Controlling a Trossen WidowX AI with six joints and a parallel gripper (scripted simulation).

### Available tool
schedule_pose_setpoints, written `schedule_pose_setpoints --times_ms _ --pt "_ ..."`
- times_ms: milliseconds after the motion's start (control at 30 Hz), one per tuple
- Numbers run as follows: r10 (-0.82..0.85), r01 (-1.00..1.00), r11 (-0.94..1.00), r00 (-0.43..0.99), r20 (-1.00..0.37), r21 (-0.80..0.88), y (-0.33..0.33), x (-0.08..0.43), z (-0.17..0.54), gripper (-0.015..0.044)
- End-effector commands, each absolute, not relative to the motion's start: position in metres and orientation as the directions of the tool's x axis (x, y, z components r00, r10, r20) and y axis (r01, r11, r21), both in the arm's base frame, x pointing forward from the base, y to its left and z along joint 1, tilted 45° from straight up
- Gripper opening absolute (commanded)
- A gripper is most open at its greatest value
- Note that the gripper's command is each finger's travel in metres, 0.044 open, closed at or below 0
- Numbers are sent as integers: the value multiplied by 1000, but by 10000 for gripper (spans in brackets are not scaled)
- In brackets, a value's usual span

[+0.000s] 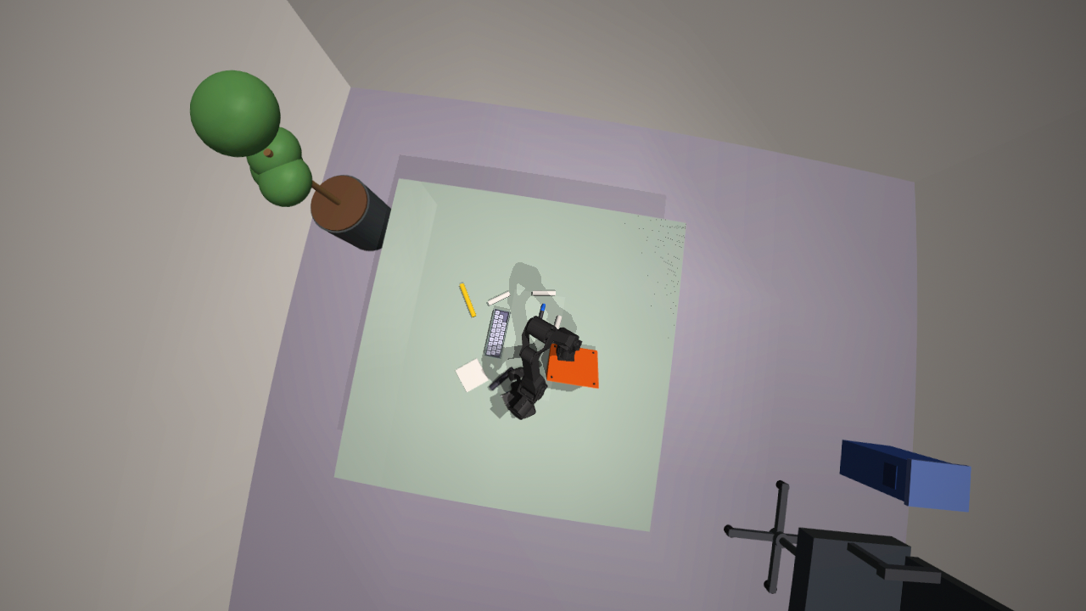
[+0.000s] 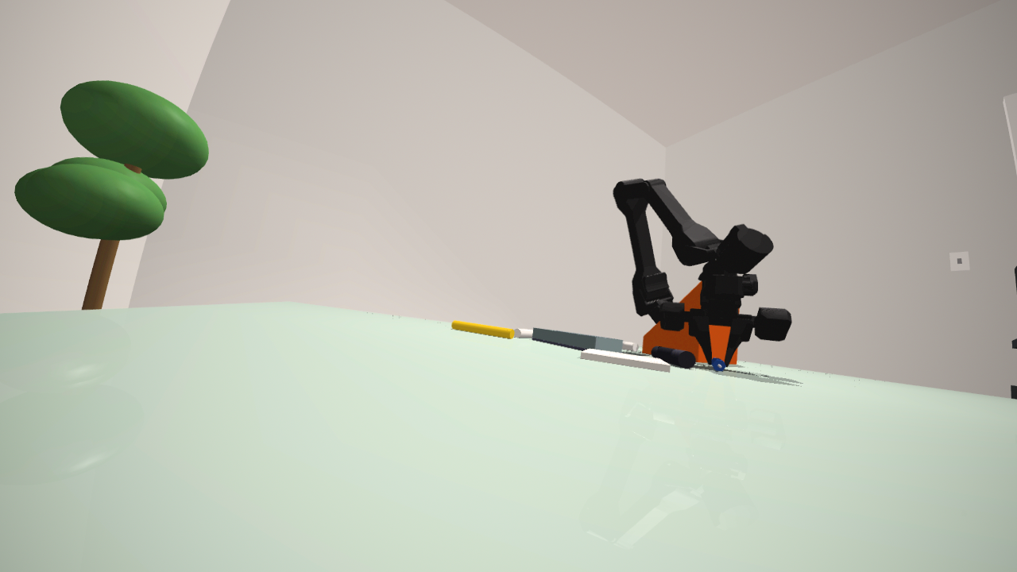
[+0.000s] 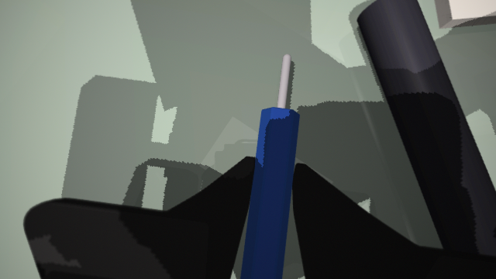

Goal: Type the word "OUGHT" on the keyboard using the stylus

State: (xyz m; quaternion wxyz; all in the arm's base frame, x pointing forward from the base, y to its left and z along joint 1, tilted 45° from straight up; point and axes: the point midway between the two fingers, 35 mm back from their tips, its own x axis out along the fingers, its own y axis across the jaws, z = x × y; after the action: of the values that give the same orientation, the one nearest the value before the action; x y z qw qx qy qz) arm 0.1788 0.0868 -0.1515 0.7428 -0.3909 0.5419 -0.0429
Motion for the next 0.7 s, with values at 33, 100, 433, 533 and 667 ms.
schedule_pose_setpoints --times_ms 33,100,433,533,667 --pt "-486 -360 692 407 -773 -625 87 179 -152 0" --pt "-486 -360 692 407 -773 -625 87 179 -152 0" --pt "-486 -361 692 408 -773 -625 110 182 -130 0" --pt "-486 -360 692 408 -773 -626 120 182 -119 0" --pt "-486 -360 692 408 -773 -626 122 182 -116 0"
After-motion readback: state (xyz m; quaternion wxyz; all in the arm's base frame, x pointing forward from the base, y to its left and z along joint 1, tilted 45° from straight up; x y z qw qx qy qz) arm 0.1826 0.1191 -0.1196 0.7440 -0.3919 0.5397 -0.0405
